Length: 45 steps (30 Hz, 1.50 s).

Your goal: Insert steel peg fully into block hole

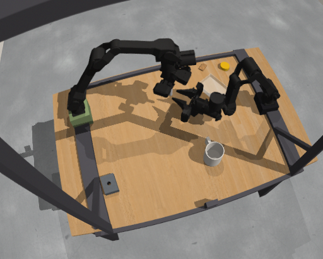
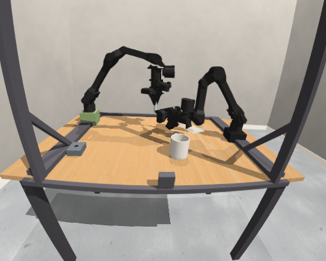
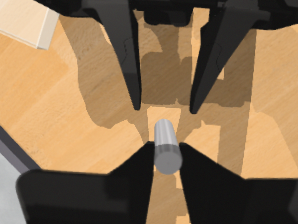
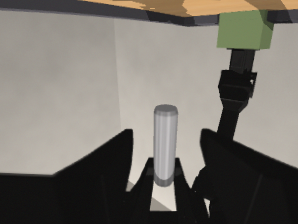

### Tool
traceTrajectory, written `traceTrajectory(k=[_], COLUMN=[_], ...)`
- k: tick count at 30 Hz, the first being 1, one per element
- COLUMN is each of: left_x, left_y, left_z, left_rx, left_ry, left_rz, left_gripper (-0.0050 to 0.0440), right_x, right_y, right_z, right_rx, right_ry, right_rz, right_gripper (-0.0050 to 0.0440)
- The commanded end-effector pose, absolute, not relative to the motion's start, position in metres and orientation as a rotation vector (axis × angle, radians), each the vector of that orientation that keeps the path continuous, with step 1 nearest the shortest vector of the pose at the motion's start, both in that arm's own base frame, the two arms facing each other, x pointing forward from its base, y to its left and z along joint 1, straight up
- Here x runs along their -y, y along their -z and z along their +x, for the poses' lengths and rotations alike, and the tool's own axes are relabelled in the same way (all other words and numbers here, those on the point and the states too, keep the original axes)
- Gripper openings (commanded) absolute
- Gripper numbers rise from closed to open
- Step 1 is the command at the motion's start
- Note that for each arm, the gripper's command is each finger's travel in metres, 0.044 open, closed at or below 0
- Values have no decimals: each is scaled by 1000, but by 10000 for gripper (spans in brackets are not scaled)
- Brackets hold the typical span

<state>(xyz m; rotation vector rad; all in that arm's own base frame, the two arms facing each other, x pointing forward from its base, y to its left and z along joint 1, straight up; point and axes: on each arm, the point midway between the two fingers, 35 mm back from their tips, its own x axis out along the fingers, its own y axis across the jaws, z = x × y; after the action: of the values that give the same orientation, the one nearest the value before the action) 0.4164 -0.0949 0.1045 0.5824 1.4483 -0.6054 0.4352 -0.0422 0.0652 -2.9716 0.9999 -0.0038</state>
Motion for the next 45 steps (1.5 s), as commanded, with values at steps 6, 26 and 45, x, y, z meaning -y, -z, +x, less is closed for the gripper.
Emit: traceTrajectory(k=[6,26,45], left_x=[96,172,265], left_y=[-118,-108,-85], left_z=[418,323,210], left_rx=[-1411,-1408,-1437], left_ry=[598,601,604], left_rz=[585,579,581], left_gripper=[-50,-50,-50], right_x=[20,15,10], right_y=[-81,-179,-247], right_z=[407,384,375], right_rx=[-1006,-835,-573], right_ry=[11,389,533], right_rz=[-2952,-2221,-1685], right_gripper=[200,200,200])
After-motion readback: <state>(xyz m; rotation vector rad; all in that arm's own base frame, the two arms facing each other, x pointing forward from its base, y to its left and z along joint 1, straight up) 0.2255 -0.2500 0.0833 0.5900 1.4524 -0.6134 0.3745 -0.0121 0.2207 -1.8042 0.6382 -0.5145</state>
